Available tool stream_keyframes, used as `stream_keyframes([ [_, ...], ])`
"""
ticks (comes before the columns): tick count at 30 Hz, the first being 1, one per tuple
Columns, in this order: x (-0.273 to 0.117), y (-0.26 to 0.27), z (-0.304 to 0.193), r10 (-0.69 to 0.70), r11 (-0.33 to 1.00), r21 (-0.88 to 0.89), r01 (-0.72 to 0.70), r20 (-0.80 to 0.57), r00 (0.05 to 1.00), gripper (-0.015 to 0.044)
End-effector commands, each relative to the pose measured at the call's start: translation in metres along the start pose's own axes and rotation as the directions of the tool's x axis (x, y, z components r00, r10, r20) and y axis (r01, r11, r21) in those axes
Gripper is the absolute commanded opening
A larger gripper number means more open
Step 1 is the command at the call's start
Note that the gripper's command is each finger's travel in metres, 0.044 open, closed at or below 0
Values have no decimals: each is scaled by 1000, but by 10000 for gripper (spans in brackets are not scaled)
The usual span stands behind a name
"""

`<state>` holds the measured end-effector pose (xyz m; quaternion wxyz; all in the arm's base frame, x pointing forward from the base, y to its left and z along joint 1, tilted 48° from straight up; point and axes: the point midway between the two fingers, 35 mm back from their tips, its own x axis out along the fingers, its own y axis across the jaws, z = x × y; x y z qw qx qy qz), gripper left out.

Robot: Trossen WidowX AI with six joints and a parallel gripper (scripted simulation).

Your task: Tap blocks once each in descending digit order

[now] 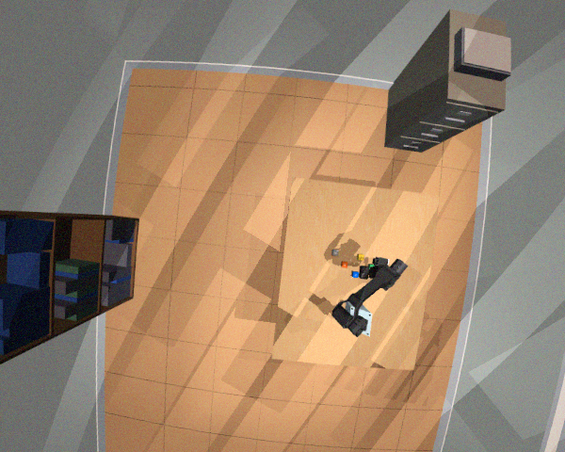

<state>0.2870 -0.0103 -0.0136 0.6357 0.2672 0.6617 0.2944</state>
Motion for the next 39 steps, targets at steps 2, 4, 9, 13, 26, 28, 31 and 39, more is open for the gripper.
stream_keyframes([
  [2, 4, -47, -8, 9, 1000, -6, -9, -6, 1000, 20],
  [4, 4, -47, -8, 9, 1000, -6, -9, -6, 1000, 20],
  [9, 18, -48, -7, 7, 1000, -5, -7, -5, 1000, 20],
  [13, 82, -46, -9, 12, 1000, -6, -12, -6, 1000, 20],
  [26, 94, -46, -9, 12, 1000, -6, -12, -6, 1000, 20],
  [28, 97, -46, -9, 12, 1000, -6, -12, -6, 1000, 20],
  [31, 102, -45, -9, 13, 1000, -6, -13, -6, 1000, 20],
  [39, 114, -45, -9, 14, 1000, -6, -14, -6, 1000, 20],
])
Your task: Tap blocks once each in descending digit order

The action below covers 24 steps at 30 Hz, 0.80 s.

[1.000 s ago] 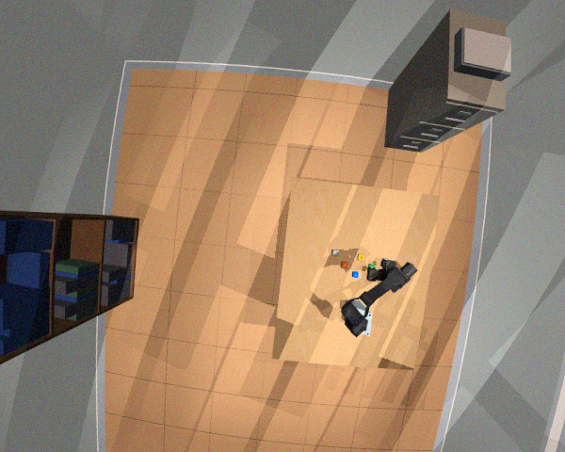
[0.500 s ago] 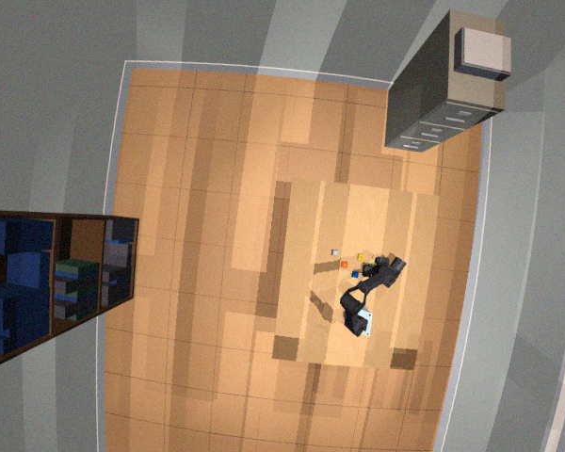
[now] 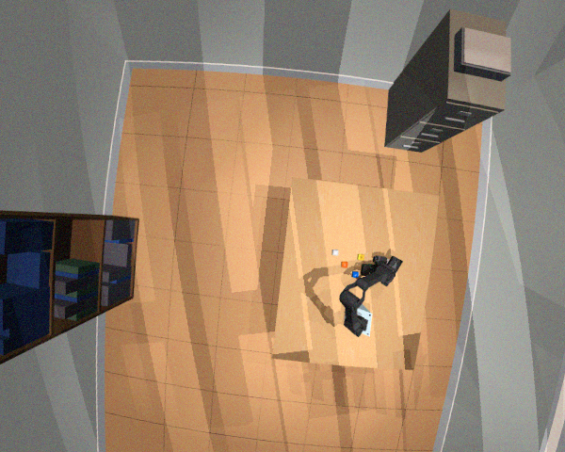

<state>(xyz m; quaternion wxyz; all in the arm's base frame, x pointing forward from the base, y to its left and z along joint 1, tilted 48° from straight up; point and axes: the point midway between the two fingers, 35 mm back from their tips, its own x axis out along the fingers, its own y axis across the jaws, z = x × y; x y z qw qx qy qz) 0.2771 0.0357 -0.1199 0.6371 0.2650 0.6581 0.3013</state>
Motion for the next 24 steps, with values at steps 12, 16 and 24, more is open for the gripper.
stream_keyframes([
  [12, -19, 0, -3, 5, 1000, 8, -5, -7, 1000, 20],
  [16, -22, 0, -3, 6, 1000, 9, -5, -7, 1000, 20],
  [24, -103, -1, -3, 2, 1000, 9, -2, -8, 1000, 20],
])
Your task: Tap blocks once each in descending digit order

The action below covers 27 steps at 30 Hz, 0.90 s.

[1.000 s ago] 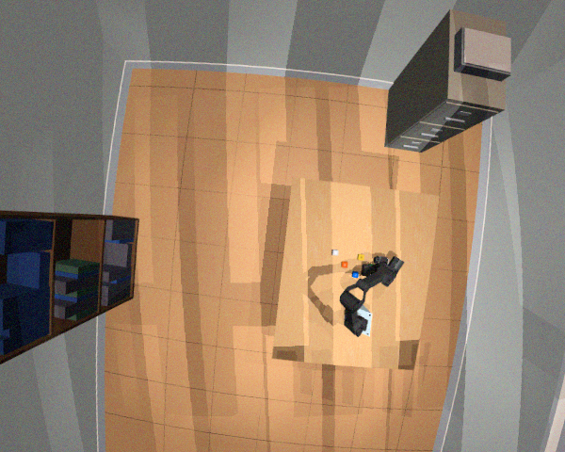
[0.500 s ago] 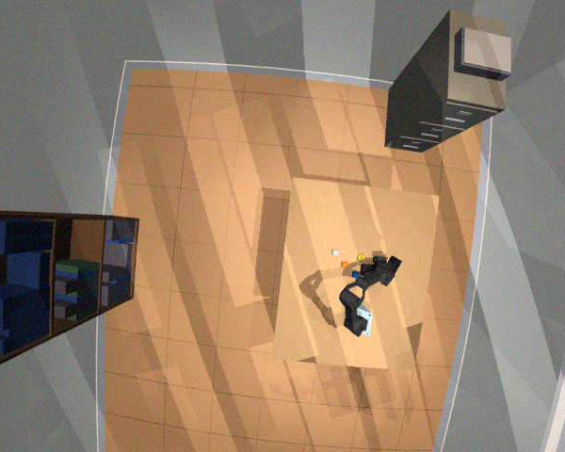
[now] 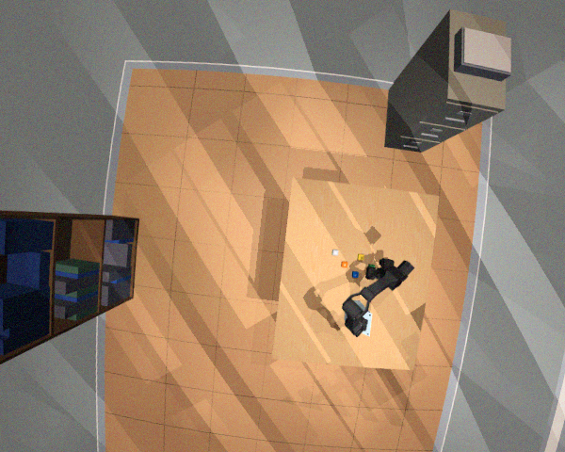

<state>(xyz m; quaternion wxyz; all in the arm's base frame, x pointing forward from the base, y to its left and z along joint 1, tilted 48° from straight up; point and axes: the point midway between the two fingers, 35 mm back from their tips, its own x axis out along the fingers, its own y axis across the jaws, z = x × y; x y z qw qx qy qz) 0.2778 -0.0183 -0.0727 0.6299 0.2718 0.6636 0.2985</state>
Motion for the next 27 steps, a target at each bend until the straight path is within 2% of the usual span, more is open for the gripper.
stream_keyframes([
  [1, -31, 1, 0, -5, 1000, -10, 5, 4, 1000, 20],
  [5, -32, -2, -2, -6, 1000, -10, 6, 4, 1000, 20],
  [10, -33, -67, -38, -10, 1000, -10, 10, 3, 1000, 20],
  [15, -32, -69, -40, -9, 1000, -10, 9, 3, 1000, 20],
  [17, -18, -70, -38, -10, 1000, -10, 10, 4, 1000, 20],
  [21, 46, -69, -39, -6, 1000, -10, 6, 4, 1000, 20],
  [27, 49, -69, -40, -6, 1000, -11, 6, 4, 1000, 20],
])
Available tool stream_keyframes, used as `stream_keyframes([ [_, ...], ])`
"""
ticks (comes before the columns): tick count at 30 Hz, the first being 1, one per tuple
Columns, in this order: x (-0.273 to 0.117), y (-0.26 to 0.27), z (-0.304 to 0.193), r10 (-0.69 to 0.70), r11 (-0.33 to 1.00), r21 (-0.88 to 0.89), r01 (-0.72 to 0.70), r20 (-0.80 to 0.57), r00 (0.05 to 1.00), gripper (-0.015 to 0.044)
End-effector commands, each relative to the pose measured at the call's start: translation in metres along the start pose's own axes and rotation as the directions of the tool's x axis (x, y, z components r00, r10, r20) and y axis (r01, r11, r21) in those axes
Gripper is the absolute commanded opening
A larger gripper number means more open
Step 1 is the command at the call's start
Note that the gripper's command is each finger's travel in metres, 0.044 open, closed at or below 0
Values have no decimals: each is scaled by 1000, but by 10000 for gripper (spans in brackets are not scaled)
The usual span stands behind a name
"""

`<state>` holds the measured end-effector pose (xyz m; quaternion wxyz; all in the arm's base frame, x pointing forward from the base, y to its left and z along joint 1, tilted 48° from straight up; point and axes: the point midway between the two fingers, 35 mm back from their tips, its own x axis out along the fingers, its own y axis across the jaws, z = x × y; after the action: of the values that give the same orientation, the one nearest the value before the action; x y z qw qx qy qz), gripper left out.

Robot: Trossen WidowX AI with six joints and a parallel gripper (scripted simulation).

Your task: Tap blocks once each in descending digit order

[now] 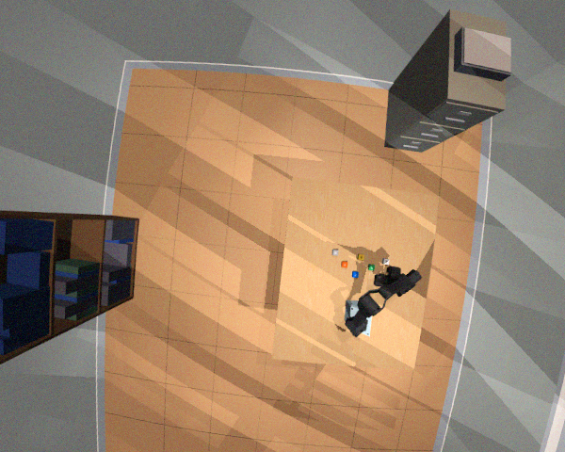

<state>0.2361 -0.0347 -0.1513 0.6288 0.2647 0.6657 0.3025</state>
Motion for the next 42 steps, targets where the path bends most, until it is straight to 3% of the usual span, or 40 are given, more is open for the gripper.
stream_keyframes([
  [1, 6, -1, 1, -1, 1000, 2, 1, 14, 1000, 20],
  [28, 36, 0, 1, 0, 1000, 2, -1, 14, 1000, 20],
  [31, 9, -1, 1, -2, 1000, 1, 2, 15, 1000, 20],
  [36, 6, -1, 1, -1, 1000, 2, 1, 14, 1000, 20],
  [42, -22, 57, 37, -34, 999, 11, 33, 17, 999, 178],
])
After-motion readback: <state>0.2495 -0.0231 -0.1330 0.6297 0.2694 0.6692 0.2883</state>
